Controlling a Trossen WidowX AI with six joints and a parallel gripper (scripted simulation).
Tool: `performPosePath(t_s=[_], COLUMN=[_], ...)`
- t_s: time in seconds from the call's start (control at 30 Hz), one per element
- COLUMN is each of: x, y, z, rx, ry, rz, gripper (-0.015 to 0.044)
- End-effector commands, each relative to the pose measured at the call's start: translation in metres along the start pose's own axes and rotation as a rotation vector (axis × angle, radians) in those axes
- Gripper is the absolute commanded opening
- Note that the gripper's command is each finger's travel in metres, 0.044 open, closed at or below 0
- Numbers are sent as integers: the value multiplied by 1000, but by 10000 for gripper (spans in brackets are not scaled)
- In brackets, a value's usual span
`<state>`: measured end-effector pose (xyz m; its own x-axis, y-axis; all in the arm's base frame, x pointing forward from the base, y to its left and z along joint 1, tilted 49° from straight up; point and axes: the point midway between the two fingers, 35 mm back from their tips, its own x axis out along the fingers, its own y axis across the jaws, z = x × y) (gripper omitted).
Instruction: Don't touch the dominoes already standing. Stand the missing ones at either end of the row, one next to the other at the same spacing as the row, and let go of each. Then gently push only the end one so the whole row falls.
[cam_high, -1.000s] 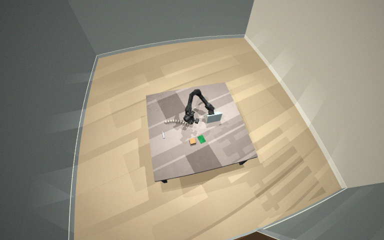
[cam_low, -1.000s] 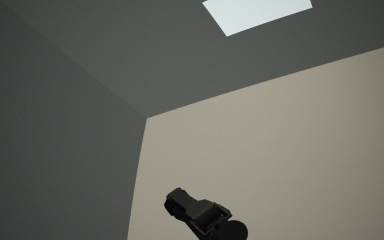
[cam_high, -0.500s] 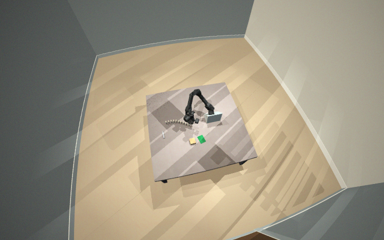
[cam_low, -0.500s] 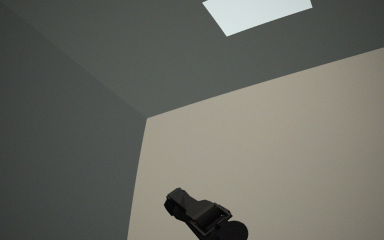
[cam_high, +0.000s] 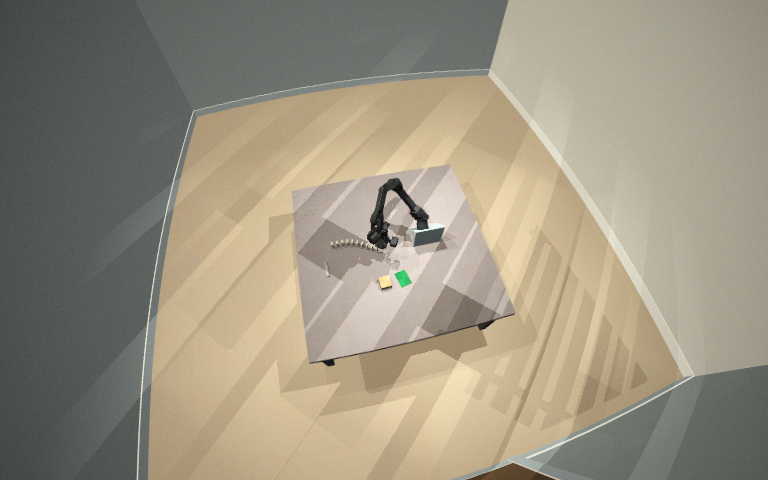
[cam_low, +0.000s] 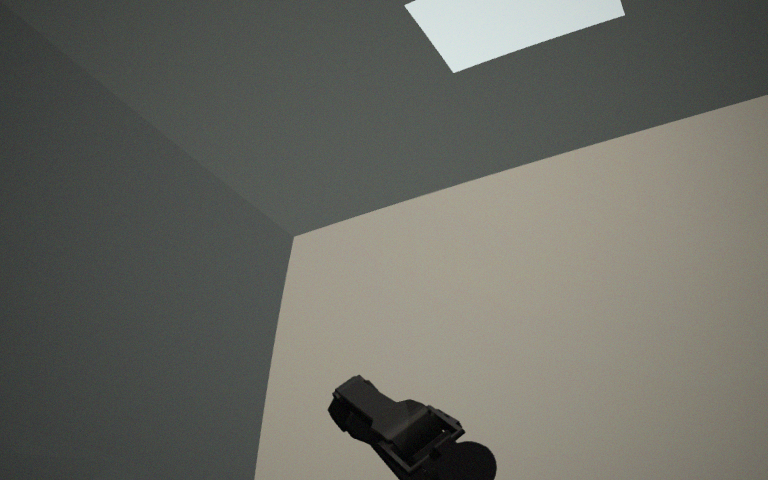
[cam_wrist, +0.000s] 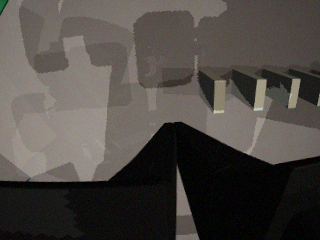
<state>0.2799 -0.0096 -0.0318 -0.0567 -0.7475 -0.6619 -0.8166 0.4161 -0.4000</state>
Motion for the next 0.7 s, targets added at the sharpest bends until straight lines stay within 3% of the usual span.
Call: performPosePath(t_s=[0.0,0.3,0.5,0.67], x=[0,3,79,81], y=[0,0,-2,-3], z=[0,0,-3,-3], rx=[-5,-5,-5,-5], ry=[2,1,5,5], rz=[-4,-4,-6,-6], gripper=[0,0,0,0])
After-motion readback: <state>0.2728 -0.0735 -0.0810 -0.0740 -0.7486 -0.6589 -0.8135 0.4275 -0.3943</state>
